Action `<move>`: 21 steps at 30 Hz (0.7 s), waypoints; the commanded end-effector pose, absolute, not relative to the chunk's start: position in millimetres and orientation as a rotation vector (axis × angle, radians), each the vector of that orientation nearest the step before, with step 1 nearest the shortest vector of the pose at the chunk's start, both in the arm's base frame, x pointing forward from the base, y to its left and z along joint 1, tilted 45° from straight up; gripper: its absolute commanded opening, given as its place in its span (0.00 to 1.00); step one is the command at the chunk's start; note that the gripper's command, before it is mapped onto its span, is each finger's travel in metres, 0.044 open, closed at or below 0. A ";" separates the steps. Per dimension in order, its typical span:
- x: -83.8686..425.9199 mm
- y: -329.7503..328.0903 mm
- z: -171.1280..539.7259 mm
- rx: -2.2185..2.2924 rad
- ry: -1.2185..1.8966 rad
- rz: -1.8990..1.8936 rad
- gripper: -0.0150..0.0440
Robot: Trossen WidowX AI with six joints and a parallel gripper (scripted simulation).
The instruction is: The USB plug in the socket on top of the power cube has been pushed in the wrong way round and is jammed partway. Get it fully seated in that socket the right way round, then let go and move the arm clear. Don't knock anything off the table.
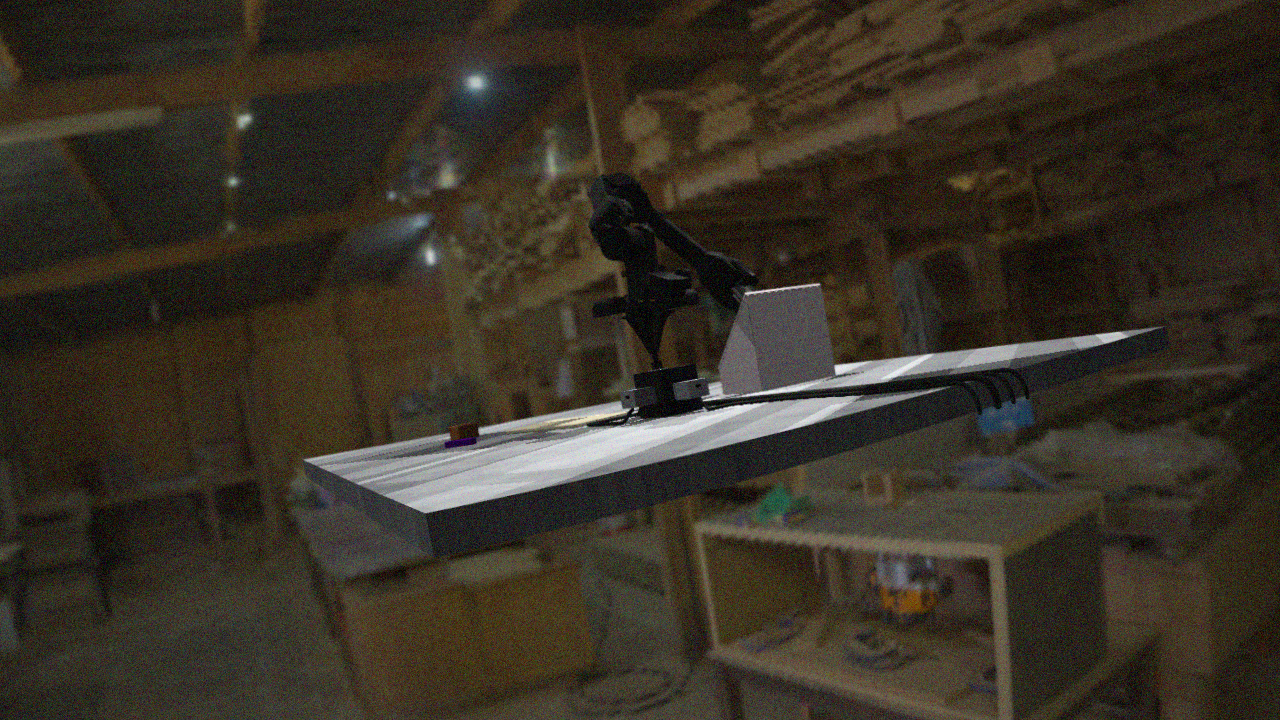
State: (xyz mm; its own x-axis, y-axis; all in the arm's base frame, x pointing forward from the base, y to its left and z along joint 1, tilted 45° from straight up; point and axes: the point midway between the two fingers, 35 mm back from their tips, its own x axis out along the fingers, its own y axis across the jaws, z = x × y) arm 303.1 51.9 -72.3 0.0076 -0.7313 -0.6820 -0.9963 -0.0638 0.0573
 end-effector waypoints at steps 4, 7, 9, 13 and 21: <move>303.1 51.9 -72.3 -1.844 1.770 0.786 0.42; 303.1 51.9 -72.3 -1.844 1.770 0.786 0.42; 303.1 51.9 -72.3 -1.844 1.770 0.786 0.42; 303.1 51.9 -72.3 -1.844 1.770 0.786 0.42; 303.1 51.9 -72.3 -1.844 1.770 0.786 0.42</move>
